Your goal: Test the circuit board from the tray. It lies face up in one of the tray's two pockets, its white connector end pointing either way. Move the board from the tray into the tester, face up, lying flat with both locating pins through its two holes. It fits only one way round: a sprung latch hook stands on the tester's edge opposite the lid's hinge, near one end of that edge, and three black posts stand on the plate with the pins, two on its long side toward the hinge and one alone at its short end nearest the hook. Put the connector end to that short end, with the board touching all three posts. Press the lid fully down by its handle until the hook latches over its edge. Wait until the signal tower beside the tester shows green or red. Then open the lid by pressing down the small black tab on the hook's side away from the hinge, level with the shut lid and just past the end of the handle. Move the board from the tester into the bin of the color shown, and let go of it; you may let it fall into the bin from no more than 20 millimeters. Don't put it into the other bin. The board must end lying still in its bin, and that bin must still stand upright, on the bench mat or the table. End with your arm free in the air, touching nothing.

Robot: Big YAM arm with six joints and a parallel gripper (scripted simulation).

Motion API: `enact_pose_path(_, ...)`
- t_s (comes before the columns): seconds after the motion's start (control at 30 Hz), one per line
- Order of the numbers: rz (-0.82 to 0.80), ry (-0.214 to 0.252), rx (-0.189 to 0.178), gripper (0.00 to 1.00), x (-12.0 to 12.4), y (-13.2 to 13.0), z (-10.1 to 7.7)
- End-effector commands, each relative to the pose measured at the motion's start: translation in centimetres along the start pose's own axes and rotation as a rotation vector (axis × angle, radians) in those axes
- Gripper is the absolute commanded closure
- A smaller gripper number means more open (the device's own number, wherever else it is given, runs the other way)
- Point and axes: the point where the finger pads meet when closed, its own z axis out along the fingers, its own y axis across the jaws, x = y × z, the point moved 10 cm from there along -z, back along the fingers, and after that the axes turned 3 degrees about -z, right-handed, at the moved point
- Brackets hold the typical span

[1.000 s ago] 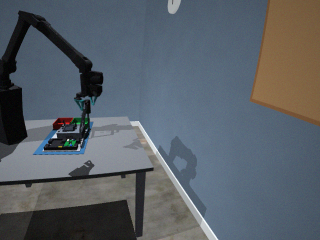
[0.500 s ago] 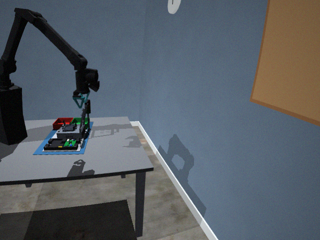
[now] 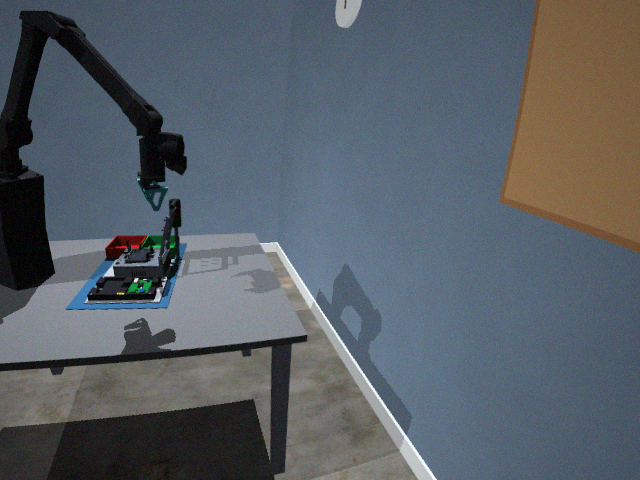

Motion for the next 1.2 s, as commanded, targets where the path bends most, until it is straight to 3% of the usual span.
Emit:
enact_pose_path(0.0,-0.223,-0.052,0.042,0.0,-0.6,0.7,-2.4)
enact_pose_path(0.87,-1.059,0.021,0.078,0.0,4.2,5.9,-2.9)
enact_pose_path(1.1,-1.151,0.032,0.08,0.0,4.9,6.3,-2.9)
enact_pose_path(1.13,-1.162,0.024,0.107,0.0,4.0,5.7,-3.8)
enact_pose_path(1.17,-1.17,0.028,0.098,0.0,4.4,6.0,-3.4)
